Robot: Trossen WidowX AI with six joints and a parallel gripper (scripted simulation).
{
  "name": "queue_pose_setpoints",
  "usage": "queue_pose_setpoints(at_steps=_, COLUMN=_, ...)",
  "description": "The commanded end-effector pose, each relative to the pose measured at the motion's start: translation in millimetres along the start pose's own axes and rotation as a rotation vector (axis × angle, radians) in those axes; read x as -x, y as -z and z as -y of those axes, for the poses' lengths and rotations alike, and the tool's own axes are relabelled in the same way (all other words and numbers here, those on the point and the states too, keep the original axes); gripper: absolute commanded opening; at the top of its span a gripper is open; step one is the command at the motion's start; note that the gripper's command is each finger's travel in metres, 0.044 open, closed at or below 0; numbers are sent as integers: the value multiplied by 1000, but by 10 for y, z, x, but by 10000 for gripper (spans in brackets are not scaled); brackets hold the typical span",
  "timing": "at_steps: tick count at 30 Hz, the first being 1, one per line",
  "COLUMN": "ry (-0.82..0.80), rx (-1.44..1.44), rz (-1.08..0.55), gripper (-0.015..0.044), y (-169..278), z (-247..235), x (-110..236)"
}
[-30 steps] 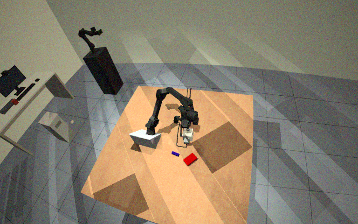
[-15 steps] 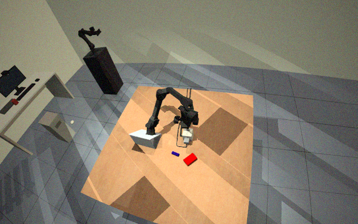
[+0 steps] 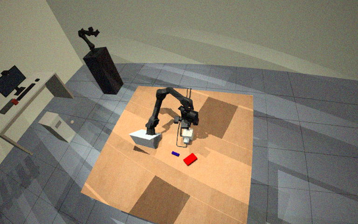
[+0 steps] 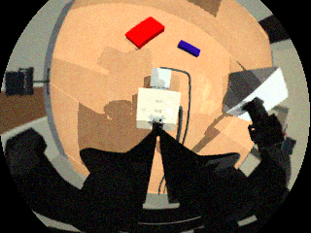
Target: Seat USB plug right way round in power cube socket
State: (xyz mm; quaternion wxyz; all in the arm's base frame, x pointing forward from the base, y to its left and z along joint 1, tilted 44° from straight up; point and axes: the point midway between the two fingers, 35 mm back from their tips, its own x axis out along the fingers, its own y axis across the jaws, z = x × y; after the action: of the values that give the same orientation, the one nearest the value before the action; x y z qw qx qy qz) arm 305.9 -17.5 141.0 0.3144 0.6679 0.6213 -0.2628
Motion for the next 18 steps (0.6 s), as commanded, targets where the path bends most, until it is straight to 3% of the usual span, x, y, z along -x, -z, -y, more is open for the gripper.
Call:
queue_pose_setpoints(at_steps=1, ry=1, rx=-5, rz=6, gripper=0, y=-10, z=3, x=-5)
queue_pose_setpoints(at_steps=18, ry=1, rx=-9, rz=11, gripper=0, y=-16, z=1, x=-25)
